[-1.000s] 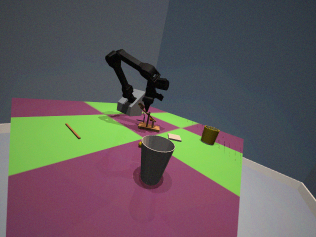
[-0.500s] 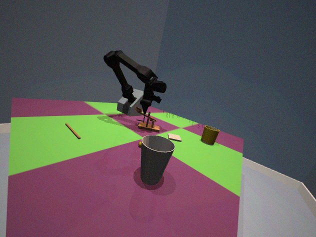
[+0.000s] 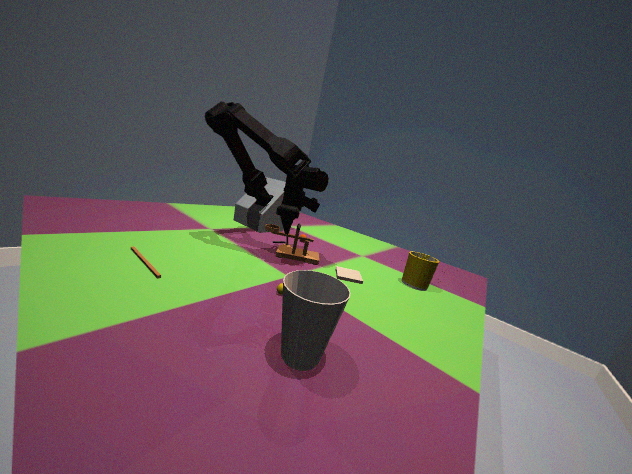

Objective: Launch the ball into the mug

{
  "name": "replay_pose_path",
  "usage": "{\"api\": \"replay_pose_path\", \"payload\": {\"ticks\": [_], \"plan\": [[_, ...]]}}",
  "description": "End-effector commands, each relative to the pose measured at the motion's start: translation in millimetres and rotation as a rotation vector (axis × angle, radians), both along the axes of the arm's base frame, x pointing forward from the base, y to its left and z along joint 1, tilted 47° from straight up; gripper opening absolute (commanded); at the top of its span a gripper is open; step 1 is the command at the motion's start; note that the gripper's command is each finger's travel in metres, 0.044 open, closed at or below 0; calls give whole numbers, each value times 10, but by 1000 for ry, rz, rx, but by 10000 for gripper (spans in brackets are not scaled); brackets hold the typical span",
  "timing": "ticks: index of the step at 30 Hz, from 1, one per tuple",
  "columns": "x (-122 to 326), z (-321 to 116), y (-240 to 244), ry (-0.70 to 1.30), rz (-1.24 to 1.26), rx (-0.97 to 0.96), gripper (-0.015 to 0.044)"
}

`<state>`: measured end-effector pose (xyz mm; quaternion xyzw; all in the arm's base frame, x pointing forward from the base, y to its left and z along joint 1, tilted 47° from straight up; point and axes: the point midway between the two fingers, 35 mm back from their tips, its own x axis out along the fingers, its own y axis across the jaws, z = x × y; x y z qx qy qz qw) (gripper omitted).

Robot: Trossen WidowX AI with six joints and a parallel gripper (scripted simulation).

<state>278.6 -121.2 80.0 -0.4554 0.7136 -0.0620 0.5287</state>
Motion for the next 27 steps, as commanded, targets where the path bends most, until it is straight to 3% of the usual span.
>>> {"api": "replay_pose_path", "payload": {"ticks": [1, 26, 27], "plan": [[-35, -29, -73, 8, -5, -9, 0], [-22, -137, -158, -1, 11, -2, 0], [-34, -119, -151, 0, 10, -3, 26]]}}
